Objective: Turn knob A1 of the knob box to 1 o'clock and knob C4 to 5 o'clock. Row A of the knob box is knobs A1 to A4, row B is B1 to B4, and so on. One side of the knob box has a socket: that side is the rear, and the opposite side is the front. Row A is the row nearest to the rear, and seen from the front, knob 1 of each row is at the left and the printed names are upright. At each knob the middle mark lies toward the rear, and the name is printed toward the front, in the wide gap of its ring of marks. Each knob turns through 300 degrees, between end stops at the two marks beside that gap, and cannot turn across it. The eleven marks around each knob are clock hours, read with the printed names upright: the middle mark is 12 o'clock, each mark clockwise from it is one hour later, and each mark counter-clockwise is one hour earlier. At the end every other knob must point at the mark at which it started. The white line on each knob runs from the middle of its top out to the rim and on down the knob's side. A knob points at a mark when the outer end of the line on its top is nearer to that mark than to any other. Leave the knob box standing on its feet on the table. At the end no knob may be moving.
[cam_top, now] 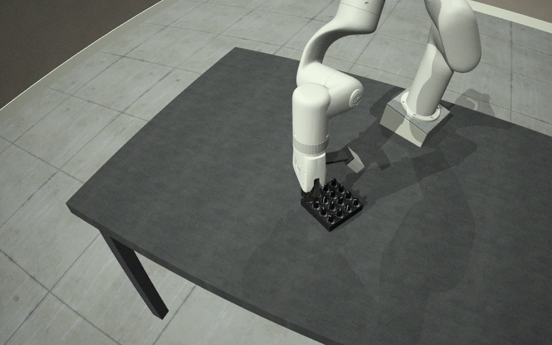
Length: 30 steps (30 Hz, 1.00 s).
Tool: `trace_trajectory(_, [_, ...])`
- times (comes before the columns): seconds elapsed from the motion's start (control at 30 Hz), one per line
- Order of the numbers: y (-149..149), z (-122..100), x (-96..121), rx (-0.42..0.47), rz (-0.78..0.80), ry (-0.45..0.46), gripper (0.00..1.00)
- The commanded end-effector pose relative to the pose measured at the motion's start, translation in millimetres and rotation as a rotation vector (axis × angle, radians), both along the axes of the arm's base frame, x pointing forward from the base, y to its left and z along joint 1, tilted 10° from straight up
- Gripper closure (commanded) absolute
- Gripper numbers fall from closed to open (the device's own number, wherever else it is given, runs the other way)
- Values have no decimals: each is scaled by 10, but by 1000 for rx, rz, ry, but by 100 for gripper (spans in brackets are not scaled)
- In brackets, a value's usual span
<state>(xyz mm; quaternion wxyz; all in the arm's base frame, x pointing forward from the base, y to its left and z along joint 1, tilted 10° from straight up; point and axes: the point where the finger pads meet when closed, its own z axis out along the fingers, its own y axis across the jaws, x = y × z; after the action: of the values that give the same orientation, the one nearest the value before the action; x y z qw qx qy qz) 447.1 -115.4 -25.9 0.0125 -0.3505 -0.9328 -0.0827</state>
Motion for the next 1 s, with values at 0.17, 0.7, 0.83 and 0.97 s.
trace_trajectory(0.17, [-9,13,14,3,-139,19,92])
trace_trajectory(0.7, [-10,13,14,16,-497,78,92])
trace_trajectory(0.83, [-10,13,14,18,-549,87,92])
trace_trajectory(0.97, [-10,13,14,21,-646,103,92])
